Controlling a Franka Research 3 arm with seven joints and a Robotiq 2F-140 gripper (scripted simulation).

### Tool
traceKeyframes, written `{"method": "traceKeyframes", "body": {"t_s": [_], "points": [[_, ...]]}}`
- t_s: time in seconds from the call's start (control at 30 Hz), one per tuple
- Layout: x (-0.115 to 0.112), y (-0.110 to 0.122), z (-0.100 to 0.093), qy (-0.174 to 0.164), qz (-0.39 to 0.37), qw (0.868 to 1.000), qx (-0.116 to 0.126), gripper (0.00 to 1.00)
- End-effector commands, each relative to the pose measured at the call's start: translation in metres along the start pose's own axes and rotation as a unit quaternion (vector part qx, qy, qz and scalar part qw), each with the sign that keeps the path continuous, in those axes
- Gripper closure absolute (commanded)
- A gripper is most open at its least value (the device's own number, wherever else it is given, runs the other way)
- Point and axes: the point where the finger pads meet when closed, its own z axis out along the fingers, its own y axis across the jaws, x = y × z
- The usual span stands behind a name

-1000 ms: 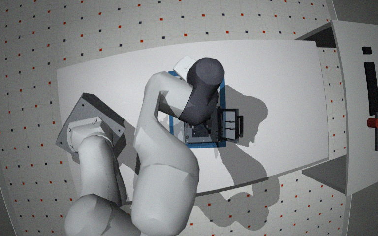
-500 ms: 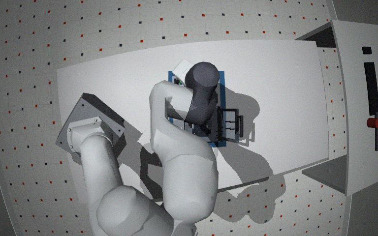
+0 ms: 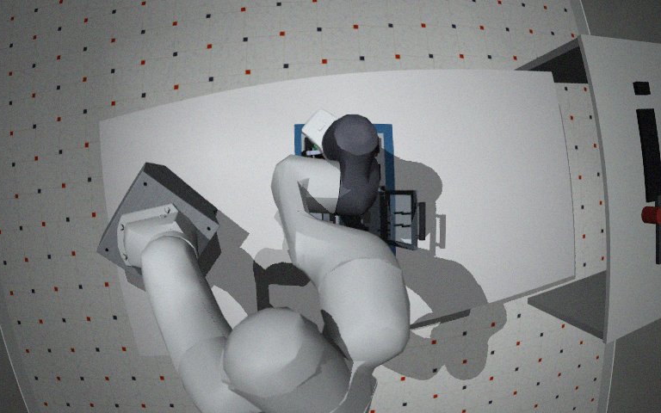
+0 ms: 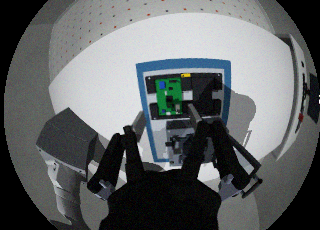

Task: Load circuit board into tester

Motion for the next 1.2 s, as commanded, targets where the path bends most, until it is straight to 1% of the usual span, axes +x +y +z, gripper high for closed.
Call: {"method": "traceKeyframes", "body": {"t_s": [0.0, 0.1, 0.17, 0.4, 0.6, 0.9, 1.17], "points": [[0.003, 0.004, 0.012, 0.002, 0.034, 0.999, -0.012, 0.42], [0.003, 0.004, 0.022, 0.002, 0.034, 0.999, -0.012, 0.42], [0.003, 0.004, 0.022, 0.002, 0.034, 0.999, -0.012, 0.42], [0.003, 0.005, 0.04, 0.002, 0.034, 0.999, -0.012, 0.42], [0.003, 0.005, 0.05, 0.002, 0.034, 0.999, -0.012, 0.42], [0.003, 0.005, 0.055, 0.002, 0.034, 0.999, -0.012, 0.42], [0.003, 0.005, 0.056, 0.002, 0.034, 0.999, -0.012, 0.42]]}}
